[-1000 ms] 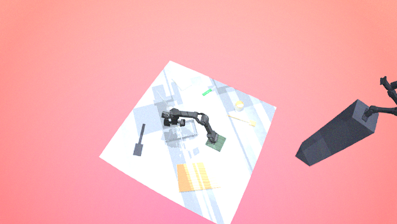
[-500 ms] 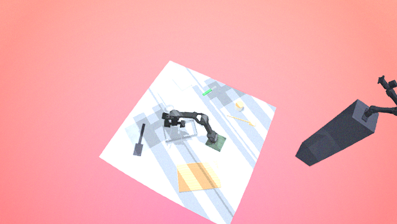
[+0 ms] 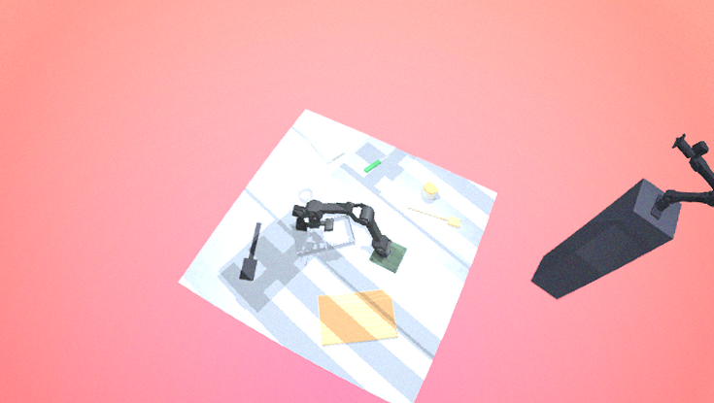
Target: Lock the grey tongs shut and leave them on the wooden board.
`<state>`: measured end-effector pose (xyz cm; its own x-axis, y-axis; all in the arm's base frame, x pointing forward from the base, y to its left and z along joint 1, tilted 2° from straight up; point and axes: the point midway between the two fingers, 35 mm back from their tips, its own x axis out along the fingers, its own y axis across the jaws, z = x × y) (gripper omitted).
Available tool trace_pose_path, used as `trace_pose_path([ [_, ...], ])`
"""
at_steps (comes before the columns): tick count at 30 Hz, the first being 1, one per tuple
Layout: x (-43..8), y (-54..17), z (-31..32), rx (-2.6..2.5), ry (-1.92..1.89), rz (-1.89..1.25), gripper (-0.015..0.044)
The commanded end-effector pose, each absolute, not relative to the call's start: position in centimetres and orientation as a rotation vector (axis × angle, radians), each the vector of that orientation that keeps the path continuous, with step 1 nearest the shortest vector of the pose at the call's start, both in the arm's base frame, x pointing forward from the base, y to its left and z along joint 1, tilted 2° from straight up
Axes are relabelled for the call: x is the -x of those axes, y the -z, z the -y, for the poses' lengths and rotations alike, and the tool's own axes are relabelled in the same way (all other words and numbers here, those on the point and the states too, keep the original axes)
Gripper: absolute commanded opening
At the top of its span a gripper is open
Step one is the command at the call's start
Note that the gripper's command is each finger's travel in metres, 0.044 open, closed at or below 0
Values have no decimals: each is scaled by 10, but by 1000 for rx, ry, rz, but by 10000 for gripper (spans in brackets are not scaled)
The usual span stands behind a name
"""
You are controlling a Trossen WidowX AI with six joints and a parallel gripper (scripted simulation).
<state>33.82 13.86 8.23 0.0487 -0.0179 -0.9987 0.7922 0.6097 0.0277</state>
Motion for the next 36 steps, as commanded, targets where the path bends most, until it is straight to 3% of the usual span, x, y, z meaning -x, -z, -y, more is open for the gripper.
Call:
trace_pose_path([
  [1, -337, -75, -138, -710, 702, -1404, 440],
  [9, -336, -66, -138, -710, 702, -1404, 440],
  [12, -337, -69, -137, -712, 706, -1399, 361],
  [36, -337, -69, -137, -712, 706, -1399, 201],
])
